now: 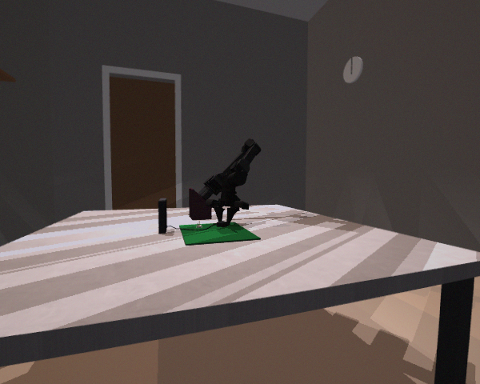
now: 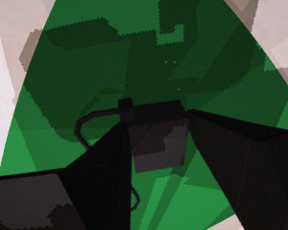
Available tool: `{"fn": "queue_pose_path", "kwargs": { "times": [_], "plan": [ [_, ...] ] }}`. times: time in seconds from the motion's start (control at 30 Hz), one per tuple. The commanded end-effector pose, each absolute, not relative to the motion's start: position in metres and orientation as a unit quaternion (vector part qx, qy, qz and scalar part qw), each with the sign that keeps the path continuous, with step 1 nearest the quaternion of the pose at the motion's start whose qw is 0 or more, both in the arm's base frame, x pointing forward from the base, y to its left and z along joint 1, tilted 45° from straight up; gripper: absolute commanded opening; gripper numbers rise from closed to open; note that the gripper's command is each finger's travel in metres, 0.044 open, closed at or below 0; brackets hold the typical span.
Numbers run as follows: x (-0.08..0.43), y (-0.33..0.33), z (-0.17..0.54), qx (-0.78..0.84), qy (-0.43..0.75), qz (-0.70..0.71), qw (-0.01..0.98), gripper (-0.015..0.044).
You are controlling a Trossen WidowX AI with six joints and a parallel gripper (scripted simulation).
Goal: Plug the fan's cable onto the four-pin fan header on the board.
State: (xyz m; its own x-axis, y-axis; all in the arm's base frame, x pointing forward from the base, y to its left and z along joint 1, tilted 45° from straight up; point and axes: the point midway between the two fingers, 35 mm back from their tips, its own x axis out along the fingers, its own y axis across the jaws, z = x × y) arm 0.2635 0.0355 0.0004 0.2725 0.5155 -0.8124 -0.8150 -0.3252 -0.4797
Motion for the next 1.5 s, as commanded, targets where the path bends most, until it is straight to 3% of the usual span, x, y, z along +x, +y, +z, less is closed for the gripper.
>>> {"fn": "queue_pose_path", "kwargs": {
  "times": [0.0,0.33,0.4,1.2,1.47],
  "plan": [
    [0.264,0.036,0.001,-0.563,0.133,0.588,0.565,0.0105],
    [0.264,0.036,0.001,-0.563,0.133,0.588,0.565,0.0038],
    [0.264,0.034,0.002,-0.563,0.133,0.588,0.565,0.0],
    [0.253,-0.015,0.049,-0.56,0.14,0.588,0.566,0.0],
    [0.257,-0.019,0.047,-0.478,0.21,0.573,0.631,0.0]
  ]
}}
